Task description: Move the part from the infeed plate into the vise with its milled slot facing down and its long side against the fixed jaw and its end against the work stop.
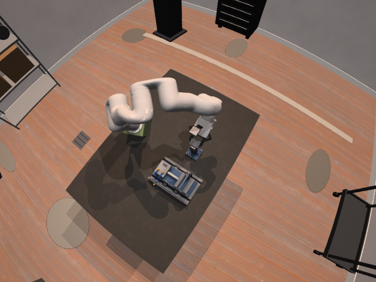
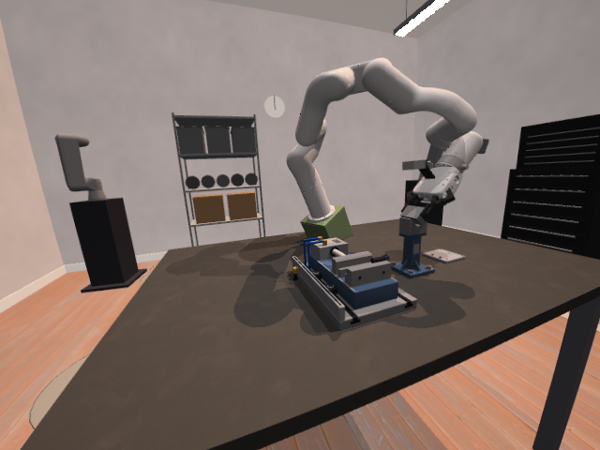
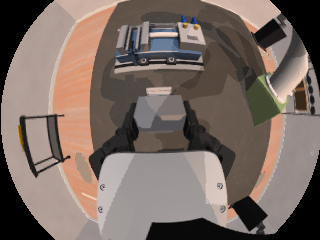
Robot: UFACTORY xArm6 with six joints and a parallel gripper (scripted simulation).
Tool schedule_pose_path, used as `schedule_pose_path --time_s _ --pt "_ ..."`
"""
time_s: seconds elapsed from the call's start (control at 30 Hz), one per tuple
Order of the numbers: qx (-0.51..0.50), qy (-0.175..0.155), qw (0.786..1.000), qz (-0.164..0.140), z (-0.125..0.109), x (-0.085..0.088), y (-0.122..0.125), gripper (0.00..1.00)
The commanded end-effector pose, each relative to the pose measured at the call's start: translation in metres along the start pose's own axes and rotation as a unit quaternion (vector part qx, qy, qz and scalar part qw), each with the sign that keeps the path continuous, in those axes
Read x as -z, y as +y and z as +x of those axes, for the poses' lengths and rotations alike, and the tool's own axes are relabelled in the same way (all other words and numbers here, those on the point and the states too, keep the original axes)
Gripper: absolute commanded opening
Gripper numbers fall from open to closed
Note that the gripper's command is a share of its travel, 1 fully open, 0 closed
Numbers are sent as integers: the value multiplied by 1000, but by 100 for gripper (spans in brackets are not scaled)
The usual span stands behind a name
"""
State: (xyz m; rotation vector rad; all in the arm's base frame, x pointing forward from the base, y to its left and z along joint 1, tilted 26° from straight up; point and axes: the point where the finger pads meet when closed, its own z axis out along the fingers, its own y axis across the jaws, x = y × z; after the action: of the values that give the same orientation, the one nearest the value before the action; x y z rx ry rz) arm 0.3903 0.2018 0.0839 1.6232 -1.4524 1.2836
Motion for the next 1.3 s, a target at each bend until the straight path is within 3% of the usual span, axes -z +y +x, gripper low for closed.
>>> schedule_pose_path --time_s 0.0,1.27 --pt "-1 -1 1000 1 -1 -1 -1 0" --pt "-1 -1 1000 1 -5 -4 -1 0"
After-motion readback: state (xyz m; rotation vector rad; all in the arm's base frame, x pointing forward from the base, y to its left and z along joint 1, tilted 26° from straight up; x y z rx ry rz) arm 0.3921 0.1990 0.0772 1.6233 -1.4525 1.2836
